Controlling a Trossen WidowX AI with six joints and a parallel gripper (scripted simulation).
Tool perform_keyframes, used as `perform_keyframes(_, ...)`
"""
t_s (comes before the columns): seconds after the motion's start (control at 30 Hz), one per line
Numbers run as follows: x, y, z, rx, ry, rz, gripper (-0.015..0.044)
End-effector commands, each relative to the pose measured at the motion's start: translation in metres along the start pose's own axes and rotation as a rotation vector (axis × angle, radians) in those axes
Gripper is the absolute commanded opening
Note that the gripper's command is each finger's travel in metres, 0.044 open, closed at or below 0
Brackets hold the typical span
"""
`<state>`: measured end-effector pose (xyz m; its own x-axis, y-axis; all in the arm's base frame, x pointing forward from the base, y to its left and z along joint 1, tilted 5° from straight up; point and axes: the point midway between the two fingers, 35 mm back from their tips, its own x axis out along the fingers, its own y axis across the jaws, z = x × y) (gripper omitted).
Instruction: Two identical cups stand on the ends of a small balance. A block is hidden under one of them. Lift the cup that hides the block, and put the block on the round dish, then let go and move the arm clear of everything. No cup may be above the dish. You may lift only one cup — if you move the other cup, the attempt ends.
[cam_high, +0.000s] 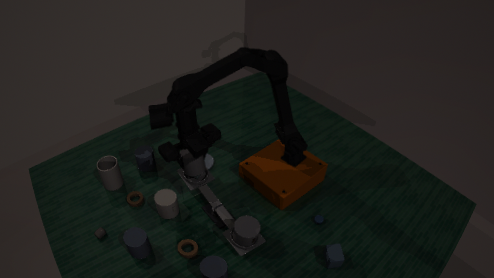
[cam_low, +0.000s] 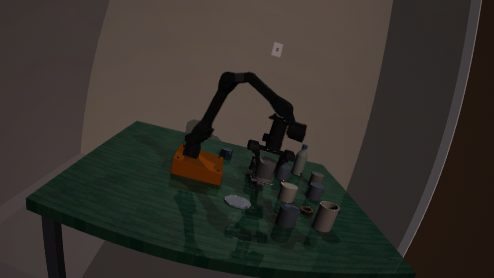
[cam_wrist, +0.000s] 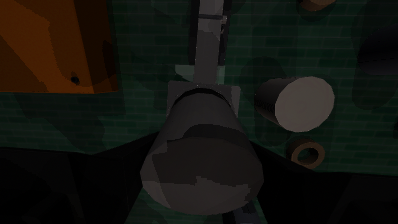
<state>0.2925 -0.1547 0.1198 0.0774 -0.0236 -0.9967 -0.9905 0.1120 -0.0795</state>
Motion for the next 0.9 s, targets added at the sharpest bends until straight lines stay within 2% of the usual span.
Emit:
perform_keyframes(0.0,-0.012,-0.003,-0.007,0.003,0.028,-0.028,0.0)
perform_keyframes(0.87,-0.046,0.001,-0.004,0.003,0.028,-0.027,0.0)
